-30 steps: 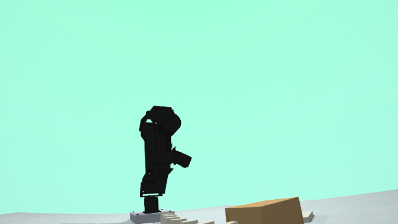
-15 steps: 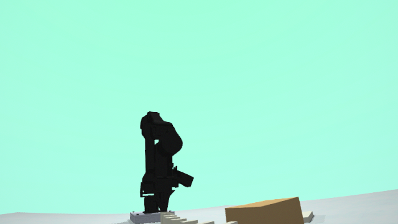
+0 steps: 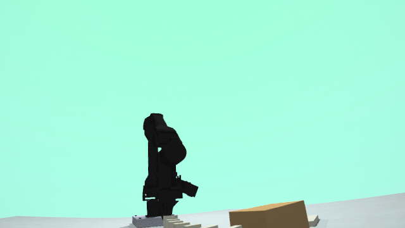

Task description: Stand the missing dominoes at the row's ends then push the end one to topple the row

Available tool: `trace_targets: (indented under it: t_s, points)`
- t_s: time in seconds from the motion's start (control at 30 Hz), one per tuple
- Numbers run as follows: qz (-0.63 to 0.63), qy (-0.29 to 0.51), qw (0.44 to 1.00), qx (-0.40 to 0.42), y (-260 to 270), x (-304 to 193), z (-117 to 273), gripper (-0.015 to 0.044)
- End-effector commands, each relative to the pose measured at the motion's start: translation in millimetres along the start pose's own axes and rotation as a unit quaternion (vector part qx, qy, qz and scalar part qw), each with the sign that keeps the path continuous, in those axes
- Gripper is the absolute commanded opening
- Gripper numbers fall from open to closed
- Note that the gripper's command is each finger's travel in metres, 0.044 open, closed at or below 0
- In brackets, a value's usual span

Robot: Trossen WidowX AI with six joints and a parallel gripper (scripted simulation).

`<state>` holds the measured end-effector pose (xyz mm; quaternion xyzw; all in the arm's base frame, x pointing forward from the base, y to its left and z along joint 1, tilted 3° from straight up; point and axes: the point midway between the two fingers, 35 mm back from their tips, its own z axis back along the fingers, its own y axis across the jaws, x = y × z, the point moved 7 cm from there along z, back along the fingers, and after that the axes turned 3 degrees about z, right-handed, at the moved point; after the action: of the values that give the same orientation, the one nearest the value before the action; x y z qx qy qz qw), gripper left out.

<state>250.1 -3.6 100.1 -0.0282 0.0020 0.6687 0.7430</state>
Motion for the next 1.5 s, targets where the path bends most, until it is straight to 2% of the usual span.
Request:
trace_targets:
  t_s: [0.0, 0.4, 0.5, 0.73, 1.47]
  points:
    - [0.003, 0.000, 1.000, -0.003, -9, 0, 1, 0.0000]
    - [0.002, -0.002, 1.000, -0.006, -21, 0, 2, 0.0000]
    - [0.036, -0.018, 0.999, -0.019, -24, 11, 24, 0.0000]
    - [0.004, -0.001, 1.000, -0.005, -46, -2, 60, 0.0000]
    - [0.003, 0.000, 1.000, -0.005, -47, -2, 61, 0.0000]
